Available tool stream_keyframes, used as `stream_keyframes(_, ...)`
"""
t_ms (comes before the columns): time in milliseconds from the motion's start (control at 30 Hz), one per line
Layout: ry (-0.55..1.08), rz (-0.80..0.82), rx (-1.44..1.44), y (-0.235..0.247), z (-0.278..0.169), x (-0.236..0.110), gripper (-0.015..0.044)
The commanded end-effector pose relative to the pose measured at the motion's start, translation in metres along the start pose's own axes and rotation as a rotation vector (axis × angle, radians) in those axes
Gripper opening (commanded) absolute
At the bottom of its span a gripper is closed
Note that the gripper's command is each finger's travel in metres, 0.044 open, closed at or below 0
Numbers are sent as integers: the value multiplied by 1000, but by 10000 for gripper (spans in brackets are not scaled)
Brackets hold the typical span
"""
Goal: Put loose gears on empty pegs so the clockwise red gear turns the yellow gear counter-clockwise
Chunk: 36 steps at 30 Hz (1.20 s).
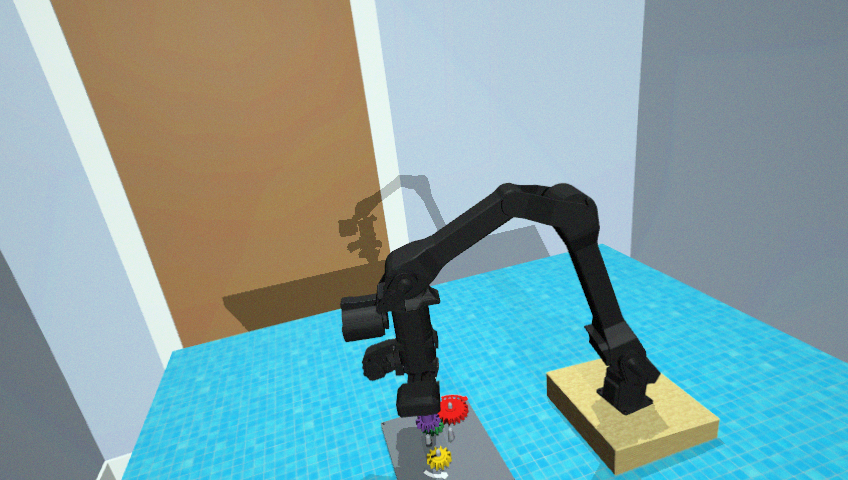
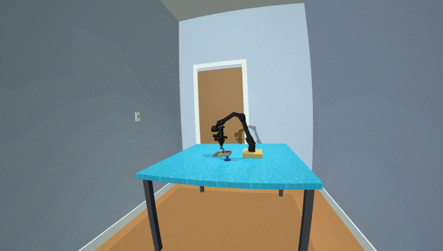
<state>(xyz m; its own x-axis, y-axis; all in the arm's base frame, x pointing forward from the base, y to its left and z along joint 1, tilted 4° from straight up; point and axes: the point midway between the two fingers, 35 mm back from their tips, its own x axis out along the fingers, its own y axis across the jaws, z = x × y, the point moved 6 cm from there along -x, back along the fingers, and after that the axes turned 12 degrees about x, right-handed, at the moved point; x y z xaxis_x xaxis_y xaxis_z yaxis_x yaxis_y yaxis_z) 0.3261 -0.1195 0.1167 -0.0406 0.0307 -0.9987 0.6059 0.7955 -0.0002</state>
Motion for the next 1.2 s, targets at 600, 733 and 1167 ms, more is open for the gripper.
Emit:
stream_keyframes(600, -11, 1, 151, -1, 3, -1, 0)
stream_keyframes(733, -11, 1, 151, -1, 3, -1, 0)
stream_keyframes(1167, -11, 1, 151, -1, 3, -1, 0)
